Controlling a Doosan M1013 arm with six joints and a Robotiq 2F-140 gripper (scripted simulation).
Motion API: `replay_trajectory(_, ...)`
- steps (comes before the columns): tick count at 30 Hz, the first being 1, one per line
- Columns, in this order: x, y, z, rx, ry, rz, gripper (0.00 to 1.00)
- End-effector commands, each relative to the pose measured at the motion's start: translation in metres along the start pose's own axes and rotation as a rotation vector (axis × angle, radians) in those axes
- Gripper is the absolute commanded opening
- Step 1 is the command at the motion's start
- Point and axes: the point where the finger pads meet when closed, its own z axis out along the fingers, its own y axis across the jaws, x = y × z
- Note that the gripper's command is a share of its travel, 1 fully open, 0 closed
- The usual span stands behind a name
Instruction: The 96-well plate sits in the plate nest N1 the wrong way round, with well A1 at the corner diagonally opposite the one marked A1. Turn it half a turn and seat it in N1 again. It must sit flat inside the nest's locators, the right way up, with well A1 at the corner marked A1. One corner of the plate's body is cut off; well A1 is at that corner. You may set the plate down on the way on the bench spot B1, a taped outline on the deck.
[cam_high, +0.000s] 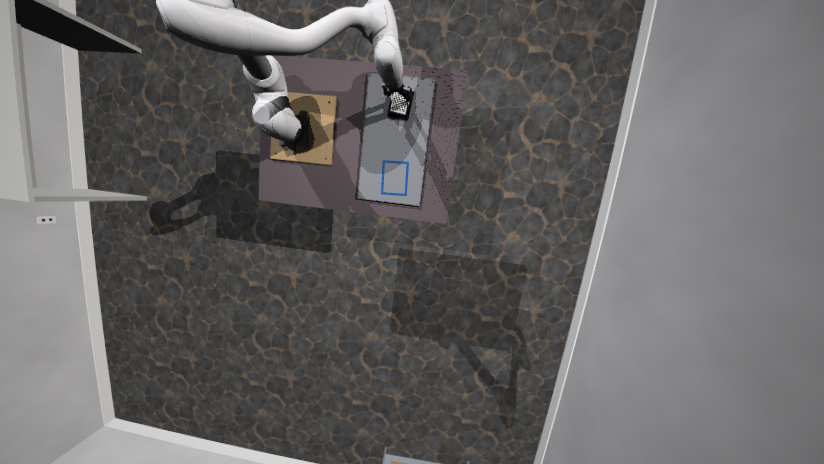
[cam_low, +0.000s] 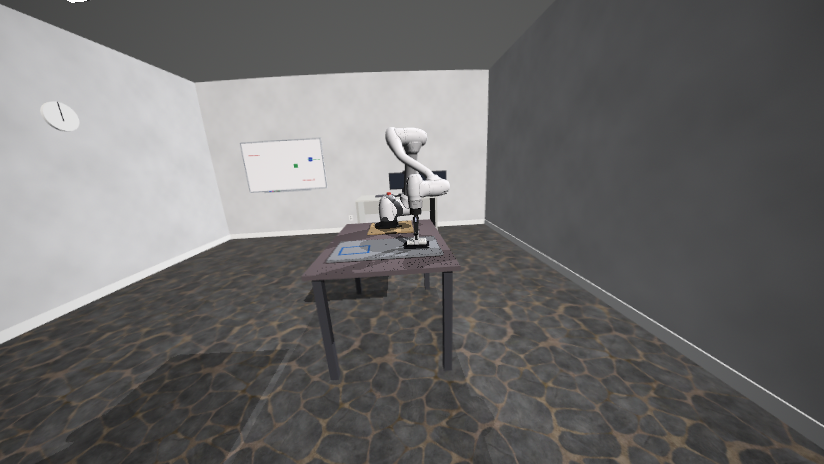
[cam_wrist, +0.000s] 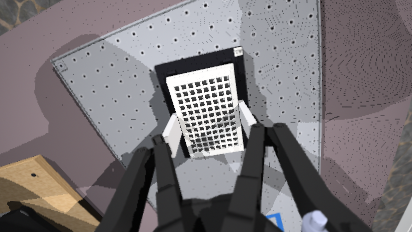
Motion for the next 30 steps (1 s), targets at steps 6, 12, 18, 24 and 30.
replay_trajectory(6, 0.0, 0.0, 0.001, 0.0, 0.0, 0.0, 0.0)
replay_trajectory(12, 0.0, 0.0, 0.002, 0.0, 0.0, 0.0, 0.0)
replay_trajectory(18, 0.0, 0.0, 0.0027, 0.0, 0.0, 0.0, 0.0)
replay_trajectory(24, 0.0, 0.0, 0.0037, 0.0, 0.0, 0.0, 0.0)
replay_trajectory(30, 0.0, 0.0, 0.0045, 0.0, 0.0, 0.0, 0.0)
